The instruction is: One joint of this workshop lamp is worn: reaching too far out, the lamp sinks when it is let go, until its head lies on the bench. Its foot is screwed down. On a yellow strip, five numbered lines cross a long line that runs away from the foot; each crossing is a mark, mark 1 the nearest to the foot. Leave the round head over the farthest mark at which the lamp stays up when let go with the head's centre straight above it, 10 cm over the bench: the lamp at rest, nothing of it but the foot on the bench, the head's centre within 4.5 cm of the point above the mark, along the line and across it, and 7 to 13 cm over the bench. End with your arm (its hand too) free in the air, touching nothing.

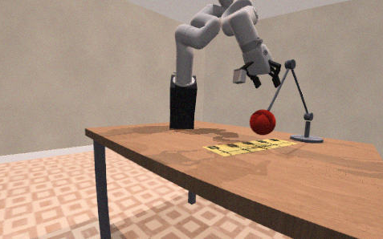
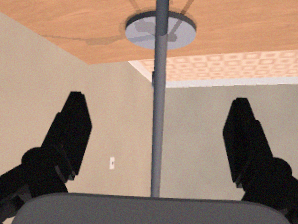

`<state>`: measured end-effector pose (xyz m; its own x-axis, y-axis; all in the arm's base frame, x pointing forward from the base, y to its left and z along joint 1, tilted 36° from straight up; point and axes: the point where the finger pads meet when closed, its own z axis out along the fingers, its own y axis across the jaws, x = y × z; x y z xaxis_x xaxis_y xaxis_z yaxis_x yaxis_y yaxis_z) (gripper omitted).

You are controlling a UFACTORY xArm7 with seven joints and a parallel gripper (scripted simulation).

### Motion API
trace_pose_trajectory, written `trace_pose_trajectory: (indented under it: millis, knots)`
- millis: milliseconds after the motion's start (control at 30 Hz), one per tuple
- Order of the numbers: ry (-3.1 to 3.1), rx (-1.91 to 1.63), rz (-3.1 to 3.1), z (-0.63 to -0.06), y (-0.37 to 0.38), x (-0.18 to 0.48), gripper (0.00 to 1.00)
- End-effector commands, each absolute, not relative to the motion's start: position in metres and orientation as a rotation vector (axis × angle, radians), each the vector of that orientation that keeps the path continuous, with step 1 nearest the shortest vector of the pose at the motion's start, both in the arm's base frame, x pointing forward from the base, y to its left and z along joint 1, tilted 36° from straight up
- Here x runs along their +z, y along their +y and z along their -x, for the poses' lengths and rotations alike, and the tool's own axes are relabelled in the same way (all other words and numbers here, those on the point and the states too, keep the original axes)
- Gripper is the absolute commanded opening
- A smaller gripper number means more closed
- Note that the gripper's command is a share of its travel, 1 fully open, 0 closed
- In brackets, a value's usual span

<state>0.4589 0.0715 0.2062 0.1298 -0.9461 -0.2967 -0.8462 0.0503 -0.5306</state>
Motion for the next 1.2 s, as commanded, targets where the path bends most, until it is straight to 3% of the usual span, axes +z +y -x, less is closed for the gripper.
trace_pose_trajectory:
  millis: [0, 1167]
  knots:
    - [1.726, -0.215, 1.807, -0.449, 0.066, 0.223, 1.00]
    - [1.726, -0.215, 1.805, -0.430, 0.055, 0.251, 1.00]
